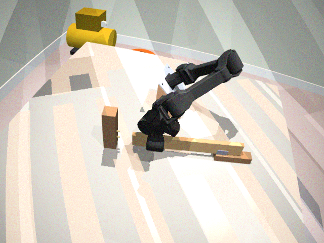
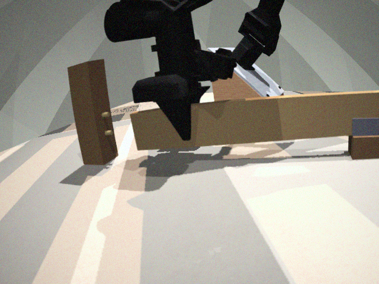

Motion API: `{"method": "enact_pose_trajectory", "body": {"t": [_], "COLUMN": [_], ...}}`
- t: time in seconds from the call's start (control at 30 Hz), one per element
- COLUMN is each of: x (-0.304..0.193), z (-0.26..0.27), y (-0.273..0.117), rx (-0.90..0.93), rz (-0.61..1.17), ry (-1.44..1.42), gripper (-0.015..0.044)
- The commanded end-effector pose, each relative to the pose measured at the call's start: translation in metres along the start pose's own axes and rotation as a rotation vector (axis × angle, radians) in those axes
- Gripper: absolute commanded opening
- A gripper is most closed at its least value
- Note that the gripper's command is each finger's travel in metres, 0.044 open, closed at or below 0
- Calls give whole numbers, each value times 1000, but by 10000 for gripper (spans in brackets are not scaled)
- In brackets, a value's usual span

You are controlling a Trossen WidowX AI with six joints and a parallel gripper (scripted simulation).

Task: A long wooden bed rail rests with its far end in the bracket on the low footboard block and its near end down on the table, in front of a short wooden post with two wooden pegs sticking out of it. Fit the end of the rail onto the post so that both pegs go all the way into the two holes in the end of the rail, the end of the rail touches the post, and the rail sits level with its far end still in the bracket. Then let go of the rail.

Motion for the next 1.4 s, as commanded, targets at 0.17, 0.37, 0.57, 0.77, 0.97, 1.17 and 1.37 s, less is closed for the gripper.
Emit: {"method": "enact_pose_trajectory", "body": {"t": [0.17, 0.37, 0.57, 0.77, 0.97, 1.17, 1.37], "x": [0, 0, -1, -1, -1, -1, -1], "z": [-4, -4, -4, -4, -4, -3, -2], "y": [-8, -11, -14, -17, -15, -12, -11], "rx": [-13, -13, -13, -13, -13, -13, -13], "rz": [-1, -1, -1, -1, -1, -1, -1], "ry": [-3, -3, -3, -3, -3, -3, -3], "gripper": [0, 0, 0, 0, 0, 0, 0]}}
Point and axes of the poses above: the point midway between the two fingers, 35 mm back from their tips, its own y axis out along the fingers, its own z axis across the jaws, x = y × z, the point moved 2 cm from there along -y, back along the fingers, and after that the axes turned 2 degrees about y, right-handed, at the moved point
